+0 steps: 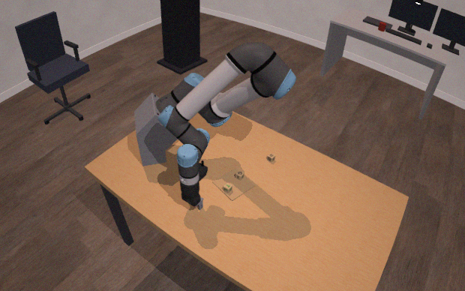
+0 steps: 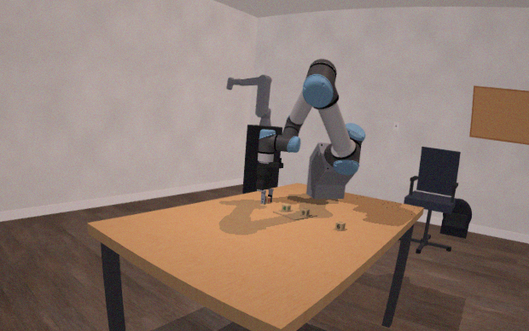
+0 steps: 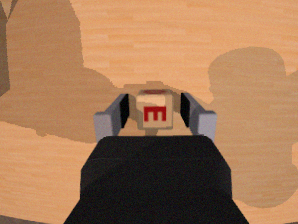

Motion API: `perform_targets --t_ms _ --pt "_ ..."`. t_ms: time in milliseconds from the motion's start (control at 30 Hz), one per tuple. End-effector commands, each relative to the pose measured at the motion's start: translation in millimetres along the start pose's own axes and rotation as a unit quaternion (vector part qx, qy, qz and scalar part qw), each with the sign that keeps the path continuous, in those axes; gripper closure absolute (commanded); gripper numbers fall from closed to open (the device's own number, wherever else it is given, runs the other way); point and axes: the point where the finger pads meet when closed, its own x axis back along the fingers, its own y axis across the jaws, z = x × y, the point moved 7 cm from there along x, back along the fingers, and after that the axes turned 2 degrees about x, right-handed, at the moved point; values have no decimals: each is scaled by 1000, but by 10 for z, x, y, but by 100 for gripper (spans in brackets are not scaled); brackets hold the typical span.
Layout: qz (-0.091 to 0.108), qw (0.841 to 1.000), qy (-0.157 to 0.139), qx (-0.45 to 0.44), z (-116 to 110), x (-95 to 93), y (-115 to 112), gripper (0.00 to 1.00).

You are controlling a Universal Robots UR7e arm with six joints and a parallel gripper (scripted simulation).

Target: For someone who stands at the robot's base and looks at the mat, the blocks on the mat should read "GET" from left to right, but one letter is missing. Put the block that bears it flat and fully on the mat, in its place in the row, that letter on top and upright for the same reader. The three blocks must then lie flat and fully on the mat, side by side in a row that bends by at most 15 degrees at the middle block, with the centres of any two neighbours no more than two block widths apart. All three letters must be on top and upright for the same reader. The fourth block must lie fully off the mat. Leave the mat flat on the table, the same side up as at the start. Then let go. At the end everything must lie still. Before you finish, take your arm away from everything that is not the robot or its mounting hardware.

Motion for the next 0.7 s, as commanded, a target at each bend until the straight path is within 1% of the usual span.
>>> perform_targets --t_ms 0,33,567,600,667 --pt "0 1000 0 0 -3 3 2 0" --pt "0 1000 0 0 -3 3 2 13" --pt "0 1000 0 0 -3 3 2 13" --pt "0 1000 0 0 -3 3 2 43" --pt "0 1000 0 0 -3 3 2 43"
